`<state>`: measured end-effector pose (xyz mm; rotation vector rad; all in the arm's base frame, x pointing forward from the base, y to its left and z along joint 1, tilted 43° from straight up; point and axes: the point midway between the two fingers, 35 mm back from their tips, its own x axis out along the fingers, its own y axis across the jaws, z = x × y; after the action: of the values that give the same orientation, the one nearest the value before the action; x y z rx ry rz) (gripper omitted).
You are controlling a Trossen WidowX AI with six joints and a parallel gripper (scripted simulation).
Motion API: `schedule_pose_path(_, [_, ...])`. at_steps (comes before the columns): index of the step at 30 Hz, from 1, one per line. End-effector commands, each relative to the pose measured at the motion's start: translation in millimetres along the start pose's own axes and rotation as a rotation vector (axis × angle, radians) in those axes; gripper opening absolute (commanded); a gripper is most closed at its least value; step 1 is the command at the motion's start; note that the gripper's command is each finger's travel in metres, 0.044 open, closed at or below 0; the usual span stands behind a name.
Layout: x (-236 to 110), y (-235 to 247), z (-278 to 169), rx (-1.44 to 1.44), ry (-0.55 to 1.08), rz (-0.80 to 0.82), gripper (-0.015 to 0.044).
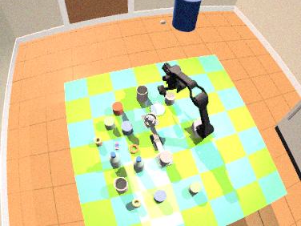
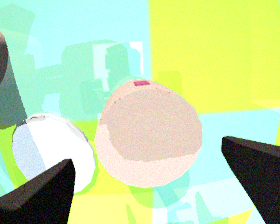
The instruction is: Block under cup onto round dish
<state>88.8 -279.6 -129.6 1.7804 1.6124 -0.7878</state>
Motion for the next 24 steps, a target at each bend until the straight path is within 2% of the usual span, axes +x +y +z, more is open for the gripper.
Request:
schedule_pose_path(1, [-2,2,-1,-0.014,0.002,-0.009,0.0387])
schedule_pose_path(6, [-9,29,-4,-0.108,-0.038,-0.025,0.0260])
schedule_pose_path(24, [-25,73,-26,-0.675,-0.031,-0.027,0.0260])
